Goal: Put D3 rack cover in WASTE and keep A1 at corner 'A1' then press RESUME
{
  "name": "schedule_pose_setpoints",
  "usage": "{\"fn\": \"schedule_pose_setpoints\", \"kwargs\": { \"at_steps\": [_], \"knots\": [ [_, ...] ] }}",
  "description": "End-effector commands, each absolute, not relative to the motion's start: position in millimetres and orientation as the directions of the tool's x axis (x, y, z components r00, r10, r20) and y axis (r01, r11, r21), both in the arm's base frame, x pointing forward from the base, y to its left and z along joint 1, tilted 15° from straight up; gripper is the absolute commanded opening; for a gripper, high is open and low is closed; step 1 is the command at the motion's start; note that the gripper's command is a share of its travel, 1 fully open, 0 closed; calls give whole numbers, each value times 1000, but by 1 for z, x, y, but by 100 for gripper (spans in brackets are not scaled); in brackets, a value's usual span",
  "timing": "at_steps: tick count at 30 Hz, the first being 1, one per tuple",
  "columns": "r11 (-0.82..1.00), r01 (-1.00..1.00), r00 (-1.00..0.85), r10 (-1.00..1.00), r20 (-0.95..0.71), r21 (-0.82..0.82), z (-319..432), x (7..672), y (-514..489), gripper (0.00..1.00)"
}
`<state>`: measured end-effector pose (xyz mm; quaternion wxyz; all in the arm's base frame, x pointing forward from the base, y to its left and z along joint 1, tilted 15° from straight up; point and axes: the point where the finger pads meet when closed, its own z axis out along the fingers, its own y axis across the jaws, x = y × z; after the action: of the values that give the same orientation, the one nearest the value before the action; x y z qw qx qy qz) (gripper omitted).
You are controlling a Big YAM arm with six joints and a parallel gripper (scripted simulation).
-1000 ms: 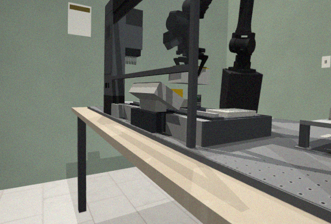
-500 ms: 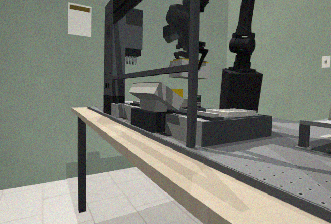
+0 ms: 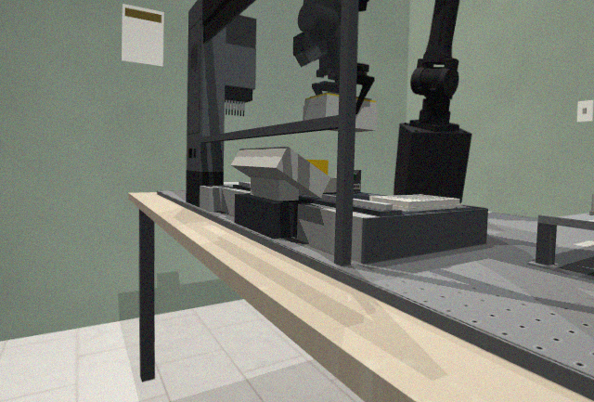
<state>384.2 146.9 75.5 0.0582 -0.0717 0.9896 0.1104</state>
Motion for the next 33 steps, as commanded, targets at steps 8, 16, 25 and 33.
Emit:
{"fn": "schedule_pose_setpoints", "kwargs": {
  "at_steps": [8, 16, 25, 33],
  "knots": [
    [959, -180, -969, -136, -205, 217, 125, 405, 145, 0],
    [960, -179, -969, -134, -205, 217, 135, 404, 141, 0],
    [959, -180, -969, -136, -207, 217, 150, 402, 138, 0],
    [960, -179, -969, -134, -207, 216, 160, 400, 136, 0]
  ]
}}
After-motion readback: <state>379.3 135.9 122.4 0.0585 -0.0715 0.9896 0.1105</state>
